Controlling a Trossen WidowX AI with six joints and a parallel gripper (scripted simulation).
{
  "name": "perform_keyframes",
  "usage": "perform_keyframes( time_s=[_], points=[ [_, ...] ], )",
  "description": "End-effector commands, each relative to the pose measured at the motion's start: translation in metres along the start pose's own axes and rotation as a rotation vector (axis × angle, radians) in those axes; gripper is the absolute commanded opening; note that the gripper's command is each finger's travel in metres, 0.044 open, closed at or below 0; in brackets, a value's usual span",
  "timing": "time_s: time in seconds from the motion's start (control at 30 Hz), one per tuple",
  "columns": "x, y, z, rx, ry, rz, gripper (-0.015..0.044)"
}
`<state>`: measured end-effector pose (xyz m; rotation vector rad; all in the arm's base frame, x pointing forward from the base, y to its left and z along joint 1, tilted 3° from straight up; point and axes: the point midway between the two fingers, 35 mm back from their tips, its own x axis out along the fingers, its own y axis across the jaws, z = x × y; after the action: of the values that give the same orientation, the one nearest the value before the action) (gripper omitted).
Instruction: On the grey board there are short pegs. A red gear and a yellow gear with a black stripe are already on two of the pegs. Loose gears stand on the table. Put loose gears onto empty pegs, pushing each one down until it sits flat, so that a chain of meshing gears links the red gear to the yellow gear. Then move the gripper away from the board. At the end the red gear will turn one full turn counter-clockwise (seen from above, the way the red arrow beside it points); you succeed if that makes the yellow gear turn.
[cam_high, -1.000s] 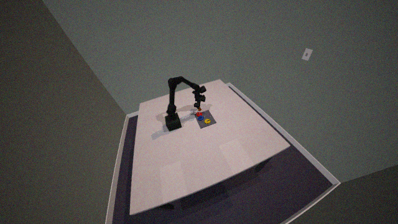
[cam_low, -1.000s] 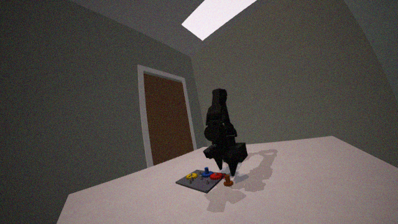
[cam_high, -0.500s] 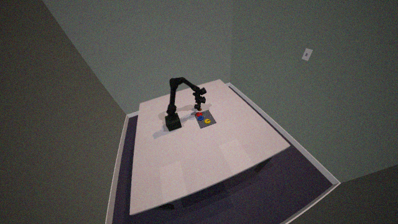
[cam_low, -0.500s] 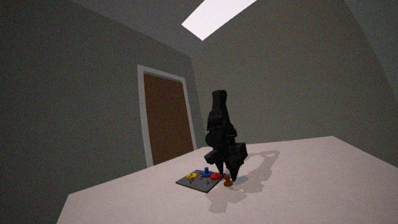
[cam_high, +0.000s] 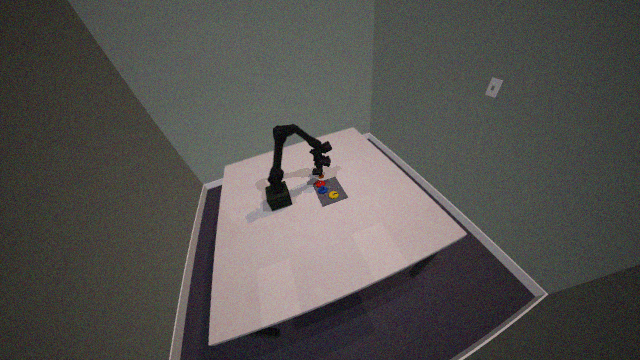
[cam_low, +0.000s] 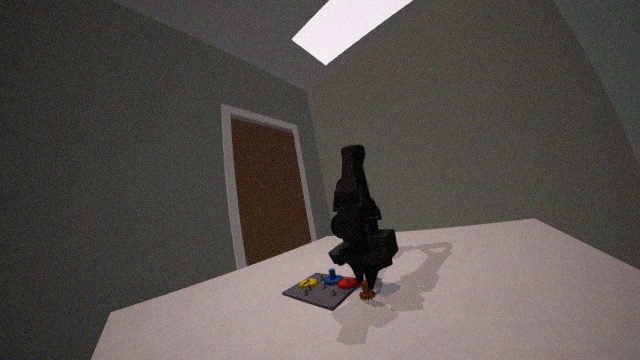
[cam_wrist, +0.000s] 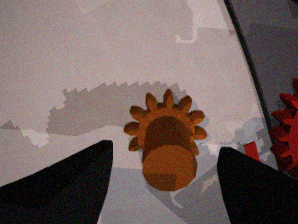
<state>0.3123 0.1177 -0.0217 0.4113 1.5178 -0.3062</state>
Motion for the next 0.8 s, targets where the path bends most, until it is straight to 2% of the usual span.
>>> perform_keyframes(
  time_s=[0.0, 0.07, 0.3, 0.33, 0.77],
  points=[
    [0.0, 0.0, 0.0, 0.005, -0.002, -0.002, 0.0125],
    [0.0, 0.0, 0.0, 0.005, -0.002, -0.002, 0.0072],
    [0.0, 0.0, 0.0, 0.005, -0.002, -0.002, 0.0026],
    [0.0, 0.0, 0.0, 0.005, -0.002, -0.002, 0.0],
    [-0.036, 0.005, 0.005, 0.005, -0.003, -0.001, 0.0]
  ],
)
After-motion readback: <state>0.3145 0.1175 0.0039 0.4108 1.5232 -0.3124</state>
